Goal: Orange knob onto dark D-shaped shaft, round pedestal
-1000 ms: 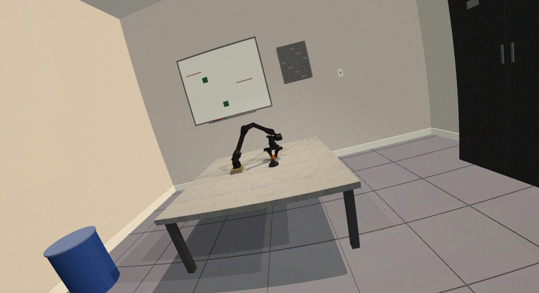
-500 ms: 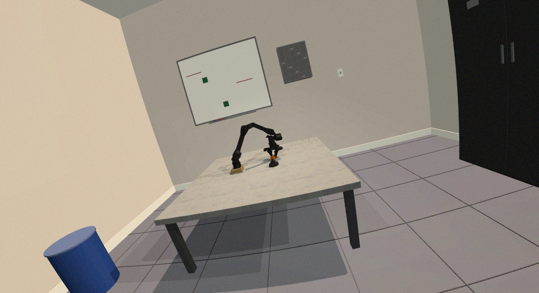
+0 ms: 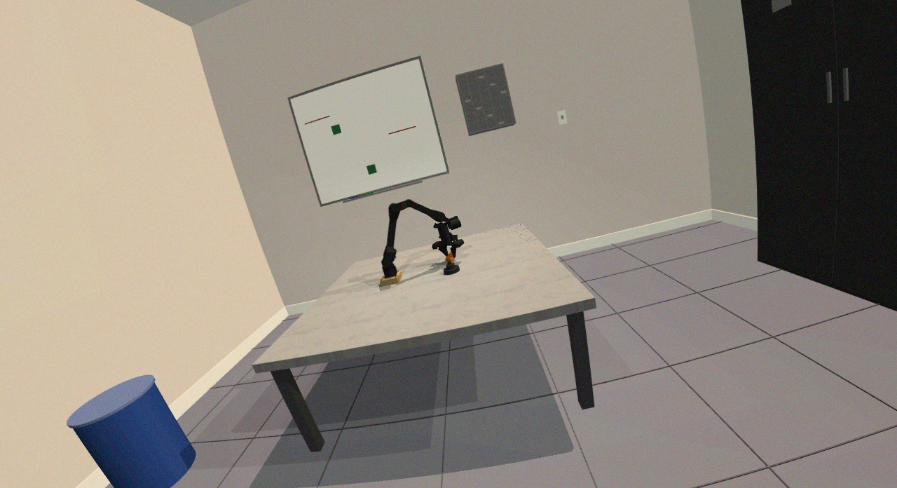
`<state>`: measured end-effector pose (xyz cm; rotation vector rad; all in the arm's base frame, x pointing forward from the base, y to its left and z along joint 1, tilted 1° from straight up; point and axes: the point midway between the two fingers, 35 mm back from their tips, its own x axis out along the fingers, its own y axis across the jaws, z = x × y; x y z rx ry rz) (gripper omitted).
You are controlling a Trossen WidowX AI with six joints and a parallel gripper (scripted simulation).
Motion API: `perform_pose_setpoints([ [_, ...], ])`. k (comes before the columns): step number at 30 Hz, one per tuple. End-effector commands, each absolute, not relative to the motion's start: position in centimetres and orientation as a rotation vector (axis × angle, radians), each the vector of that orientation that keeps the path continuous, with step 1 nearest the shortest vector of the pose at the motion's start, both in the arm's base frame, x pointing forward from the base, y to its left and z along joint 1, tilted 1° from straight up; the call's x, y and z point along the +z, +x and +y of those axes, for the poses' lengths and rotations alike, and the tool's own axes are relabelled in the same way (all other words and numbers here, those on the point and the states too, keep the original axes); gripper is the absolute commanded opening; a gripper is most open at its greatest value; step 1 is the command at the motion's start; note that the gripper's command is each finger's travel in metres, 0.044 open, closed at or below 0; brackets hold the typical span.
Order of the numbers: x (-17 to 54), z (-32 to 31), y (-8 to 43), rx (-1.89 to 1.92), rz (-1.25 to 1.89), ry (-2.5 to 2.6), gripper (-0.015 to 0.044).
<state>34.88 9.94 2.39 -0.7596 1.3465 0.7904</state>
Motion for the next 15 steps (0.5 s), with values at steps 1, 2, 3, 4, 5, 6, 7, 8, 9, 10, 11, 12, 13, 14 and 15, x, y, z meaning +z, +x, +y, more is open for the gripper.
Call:
perform_pose_setpoints([
  [1,2.6,9.6,34.6,0.816,1.278,-0.725,0.0179],
  [2,2.7,9.5,34.5,0.82,1.263,-0.716,0.0179],
  [3,2.7,9.4,34.5,0.825,1.247,-0.708,0.0179],
  [4,2.8,9.3,34.4,0.829,1.232,-0.7,0.0179],
  [5,2.8,9.3,34.4,0.834,1.216,-0.691,0.0179],
  [6,2.8,9.2,34.3,0.838,1.201,-0.683,0.0179],
  [7,2.9,9.1,34.3,0.843,1.186,-0.675,0.0179],
  [8,2.9,9.0,34.2,0.847,1.17,-0.666,0.0179],
  [9,2.9,8.9,34.1,0.851,1.155,-0.658,0.0179],
  [10,3.0,8.8,34.1,0.856,1.139,-0.649,0.0179],
  [11,3.0,8.7,34.0,0.86,1.124,-0.641,0.0179],
  [12,3.0,8.6,34.0,0.864,1.109,-0.633,0.0179],
  [13,3.0,8.5,33.9,0.868,1.093,-0.624,0.0179],
  [14,3.1,8.4,33.9,0.872,1.078,-0.616,0.0179],
  [15,3.1,8.3,33.8,0.876,1.062,-0.607,0.0179],
])
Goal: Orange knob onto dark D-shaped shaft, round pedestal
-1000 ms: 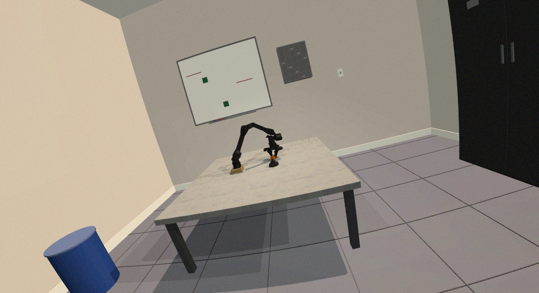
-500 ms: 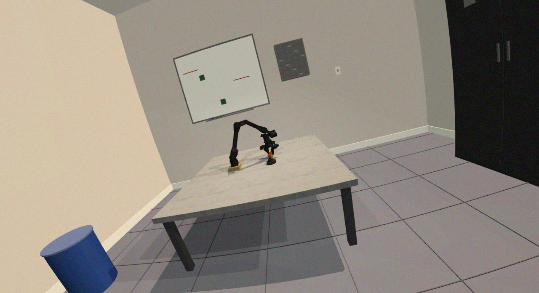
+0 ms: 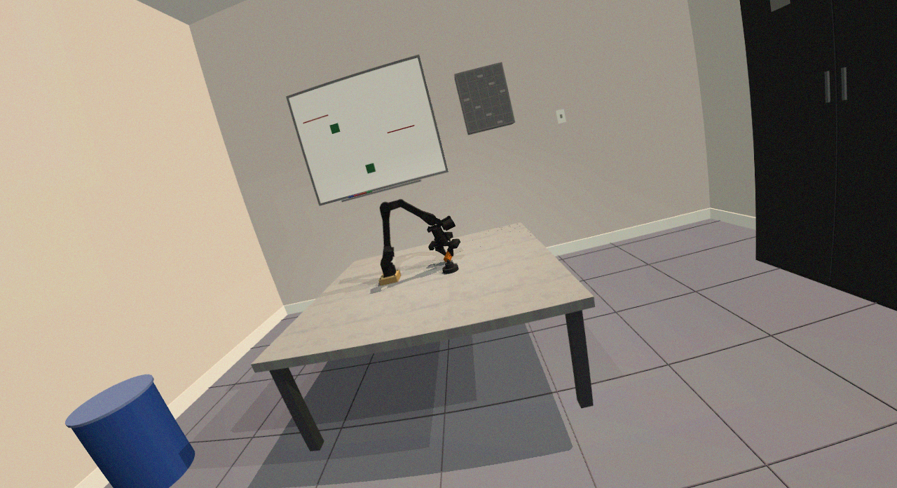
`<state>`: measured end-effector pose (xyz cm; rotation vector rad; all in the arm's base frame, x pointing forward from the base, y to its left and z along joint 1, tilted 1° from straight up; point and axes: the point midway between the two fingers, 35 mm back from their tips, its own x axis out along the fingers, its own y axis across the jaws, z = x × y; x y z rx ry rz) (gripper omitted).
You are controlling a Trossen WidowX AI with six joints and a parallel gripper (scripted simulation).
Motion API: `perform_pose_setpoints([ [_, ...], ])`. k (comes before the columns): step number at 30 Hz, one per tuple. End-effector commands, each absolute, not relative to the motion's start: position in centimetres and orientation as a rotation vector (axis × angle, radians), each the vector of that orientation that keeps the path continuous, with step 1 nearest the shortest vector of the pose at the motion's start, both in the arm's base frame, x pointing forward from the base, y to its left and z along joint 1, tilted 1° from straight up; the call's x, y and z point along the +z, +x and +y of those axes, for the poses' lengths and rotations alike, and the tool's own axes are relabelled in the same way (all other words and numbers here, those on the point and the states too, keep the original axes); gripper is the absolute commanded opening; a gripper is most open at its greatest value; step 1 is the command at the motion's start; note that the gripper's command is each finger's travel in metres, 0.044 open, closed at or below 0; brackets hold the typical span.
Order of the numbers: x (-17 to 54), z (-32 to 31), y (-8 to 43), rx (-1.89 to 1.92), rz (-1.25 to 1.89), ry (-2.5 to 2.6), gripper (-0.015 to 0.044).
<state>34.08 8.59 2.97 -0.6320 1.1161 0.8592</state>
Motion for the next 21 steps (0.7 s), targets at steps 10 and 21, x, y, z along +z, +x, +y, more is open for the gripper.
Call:
perform_pose_setpoints([
  [10,3.2,7.3,33.2,0.912,0.907,-0.523,0.0179],
  [21,3.0,6.3,32.5,0.945,0.737,-0.429,0.0179],
])
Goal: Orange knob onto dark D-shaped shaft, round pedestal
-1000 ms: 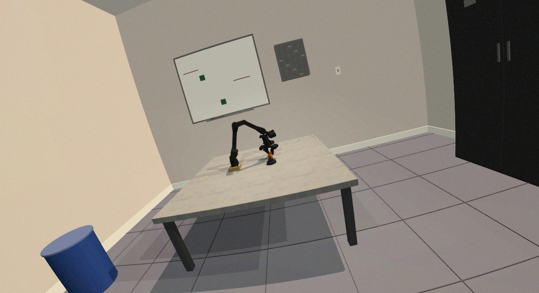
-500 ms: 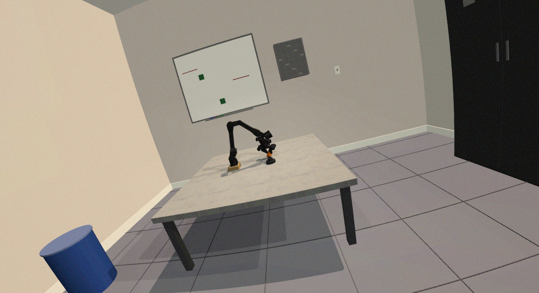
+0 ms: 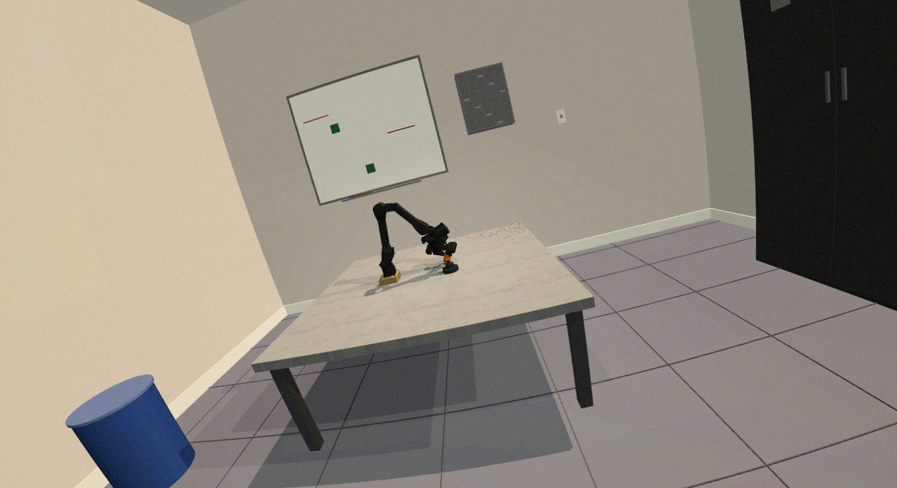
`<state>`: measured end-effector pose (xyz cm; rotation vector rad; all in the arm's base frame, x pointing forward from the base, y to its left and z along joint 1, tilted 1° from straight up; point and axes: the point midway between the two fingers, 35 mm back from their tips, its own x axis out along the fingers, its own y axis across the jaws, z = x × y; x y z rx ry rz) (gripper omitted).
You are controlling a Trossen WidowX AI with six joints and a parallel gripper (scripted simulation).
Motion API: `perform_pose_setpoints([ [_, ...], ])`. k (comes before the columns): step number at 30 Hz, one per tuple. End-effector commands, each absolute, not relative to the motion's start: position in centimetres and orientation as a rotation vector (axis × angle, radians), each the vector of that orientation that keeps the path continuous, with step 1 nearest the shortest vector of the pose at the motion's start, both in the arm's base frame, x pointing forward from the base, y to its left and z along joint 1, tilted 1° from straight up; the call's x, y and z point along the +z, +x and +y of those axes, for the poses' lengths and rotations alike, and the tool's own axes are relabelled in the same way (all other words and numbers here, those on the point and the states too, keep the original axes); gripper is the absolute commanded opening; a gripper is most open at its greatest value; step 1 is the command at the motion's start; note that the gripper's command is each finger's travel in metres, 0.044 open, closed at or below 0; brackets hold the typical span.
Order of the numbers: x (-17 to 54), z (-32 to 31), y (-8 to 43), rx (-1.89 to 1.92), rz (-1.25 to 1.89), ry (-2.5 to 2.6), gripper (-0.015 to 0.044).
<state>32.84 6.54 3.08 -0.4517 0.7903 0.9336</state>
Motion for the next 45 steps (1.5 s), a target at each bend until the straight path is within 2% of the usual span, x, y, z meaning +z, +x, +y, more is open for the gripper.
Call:
perform_pose_setpoints([
  [1,3.0,6.2,32.5,0.948,0.721,-0.42,0.0179],
  [16,2.5,4.8,31.6,0.982,0.491,-0.293,0.0179],
  [20,2.6,4.8,31.6,0.977,0.532,-0.316,0.0179],
  [23,2.6,4.8,31.7,0.974,0.525,-0.312,0.0258],
  [24,2.6,4.8,31.7,0.974,0.525,-0.312,0.026],
  [45,2.6,4.8,31.7,0.974,0.525,-0.312,0.026],
])
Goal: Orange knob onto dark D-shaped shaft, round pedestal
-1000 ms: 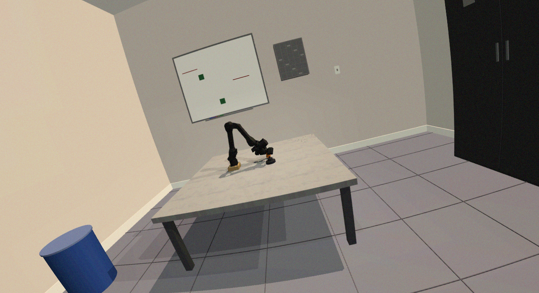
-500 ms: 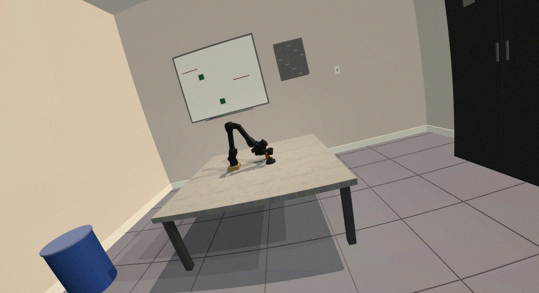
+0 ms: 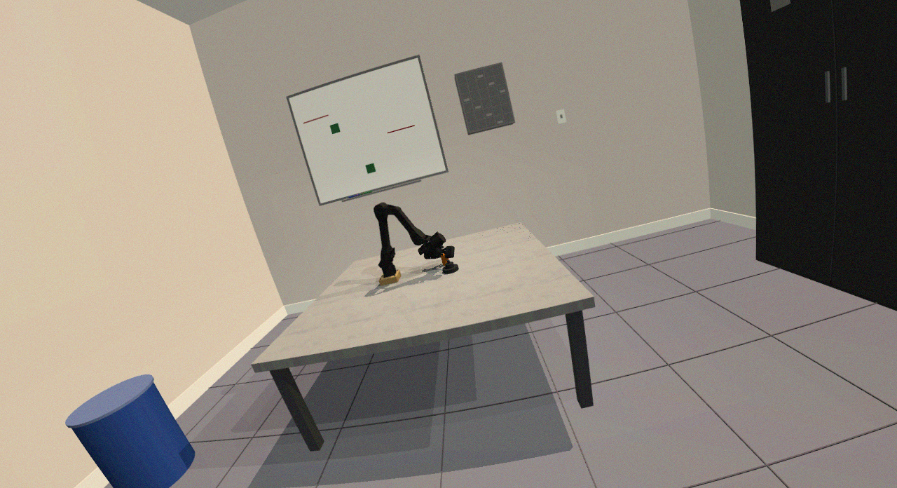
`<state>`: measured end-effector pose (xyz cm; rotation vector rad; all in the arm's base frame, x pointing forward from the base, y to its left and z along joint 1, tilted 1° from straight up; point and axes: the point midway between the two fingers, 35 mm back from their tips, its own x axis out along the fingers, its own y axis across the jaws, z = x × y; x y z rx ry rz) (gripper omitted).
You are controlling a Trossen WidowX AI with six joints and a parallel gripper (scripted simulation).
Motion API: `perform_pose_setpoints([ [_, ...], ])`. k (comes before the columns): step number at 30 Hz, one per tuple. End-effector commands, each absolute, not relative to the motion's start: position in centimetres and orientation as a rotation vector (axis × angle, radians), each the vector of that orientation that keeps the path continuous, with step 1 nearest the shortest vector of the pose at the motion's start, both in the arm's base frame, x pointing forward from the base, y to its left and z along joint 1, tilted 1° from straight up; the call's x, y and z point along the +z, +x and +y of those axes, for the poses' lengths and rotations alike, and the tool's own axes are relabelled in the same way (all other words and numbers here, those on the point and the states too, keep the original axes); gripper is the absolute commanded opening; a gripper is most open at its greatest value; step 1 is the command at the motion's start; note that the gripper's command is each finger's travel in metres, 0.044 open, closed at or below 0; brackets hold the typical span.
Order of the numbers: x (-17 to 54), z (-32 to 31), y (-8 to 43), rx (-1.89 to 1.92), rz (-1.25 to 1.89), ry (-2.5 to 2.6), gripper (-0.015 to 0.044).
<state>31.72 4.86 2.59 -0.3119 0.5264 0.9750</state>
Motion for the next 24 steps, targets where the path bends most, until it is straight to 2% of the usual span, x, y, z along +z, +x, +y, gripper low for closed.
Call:
perform_pose_setpoints([
  [1,2.6,4.8,31.7,0.974,0.525,-0.312,0.026],
  [2,2.6,4.8,31.7,0.974,0.525,-0.312,0.026],
  [9,2.6,4.8,31.7,0.974,0.525,-0.312,0.044],
  [17,2.9,4.8,31.8,0.974,0.525,-0.312,0.044],
  [24,10.7,5.0,31.7,0.975,0.526,-0.312,0.044],
])
